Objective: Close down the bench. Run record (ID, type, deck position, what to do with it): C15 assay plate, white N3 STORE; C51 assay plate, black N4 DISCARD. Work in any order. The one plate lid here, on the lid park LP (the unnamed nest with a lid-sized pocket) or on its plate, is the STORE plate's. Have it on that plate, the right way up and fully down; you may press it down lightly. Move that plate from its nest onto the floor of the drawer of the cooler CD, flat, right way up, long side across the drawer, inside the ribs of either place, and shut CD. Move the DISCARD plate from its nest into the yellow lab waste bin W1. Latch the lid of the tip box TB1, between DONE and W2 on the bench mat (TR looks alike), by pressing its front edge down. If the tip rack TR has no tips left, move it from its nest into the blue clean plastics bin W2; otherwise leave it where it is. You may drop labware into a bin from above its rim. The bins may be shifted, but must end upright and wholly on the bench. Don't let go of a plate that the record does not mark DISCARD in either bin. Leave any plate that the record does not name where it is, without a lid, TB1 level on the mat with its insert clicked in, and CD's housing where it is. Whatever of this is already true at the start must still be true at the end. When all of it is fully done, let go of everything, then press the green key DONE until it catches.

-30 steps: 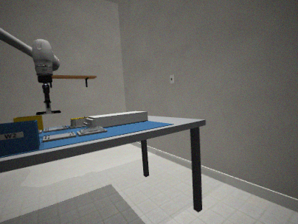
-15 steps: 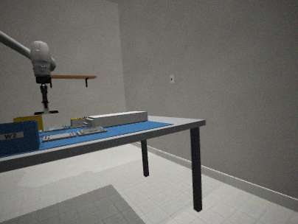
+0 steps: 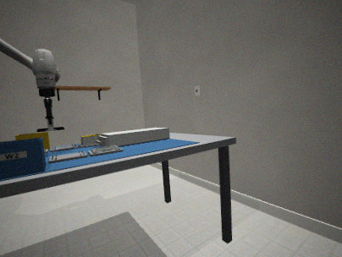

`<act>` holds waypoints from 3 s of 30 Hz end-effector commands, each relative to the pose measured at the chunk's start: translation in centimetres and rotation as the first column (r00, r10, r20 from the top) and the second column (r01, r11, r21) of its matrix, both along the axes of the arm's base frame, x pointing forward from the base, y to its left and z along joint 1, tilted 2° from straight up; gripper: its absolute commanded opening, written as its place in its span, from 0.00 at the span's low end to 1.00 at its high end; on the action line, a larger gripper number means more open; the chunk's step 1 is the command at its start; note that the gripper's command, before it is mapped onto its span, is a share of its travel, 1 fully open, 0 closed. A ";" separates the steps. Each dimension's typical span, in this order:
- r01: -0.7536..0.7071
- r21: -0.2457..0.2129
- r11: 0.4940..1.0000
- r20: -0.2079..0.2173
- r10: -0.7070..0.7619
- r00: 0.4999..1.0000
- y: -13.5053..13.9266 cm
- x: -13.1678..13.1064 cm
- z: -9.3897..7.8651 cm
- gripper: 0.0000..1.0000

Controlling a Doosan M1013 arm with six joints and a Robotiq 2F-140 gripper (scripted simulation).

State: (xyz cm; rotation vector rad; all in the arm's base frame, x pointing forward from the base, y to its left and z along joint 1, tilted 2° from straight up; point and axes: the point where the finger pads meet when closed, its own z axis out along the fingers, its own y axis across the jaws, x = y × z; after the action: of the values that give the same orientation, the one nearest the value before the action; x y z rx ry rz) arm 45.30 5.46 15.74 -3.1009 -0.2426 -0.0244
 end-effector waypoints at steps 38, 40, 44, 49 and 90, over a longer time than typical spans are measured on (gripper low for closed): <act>0.000 0.000 1.000 0.000 0.000 1.000 8.3 -4.5 0.2 0.00; 0.000 0.000 1.000 0.000 0.000 1.000 8.5 -4.6 0.2 0.00; 0.000 0.000 1.000 0.000 0.000 1.000 9.4 -5.1 0.2 0.00; 0.000 0.000 1.000 0.000 0.000 1.000 10.6 -5.8 0.3 0.00; 0.000 0.000 1.000 0.000 0.000 1.000 18.8 -10.2 0.5 0.00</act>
State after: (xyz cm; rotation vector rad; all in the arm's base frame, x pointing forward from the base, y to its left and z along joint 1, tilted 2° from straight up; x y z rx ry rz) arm 35.16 24.11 16.21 -3.1008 -0.2420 -0.0244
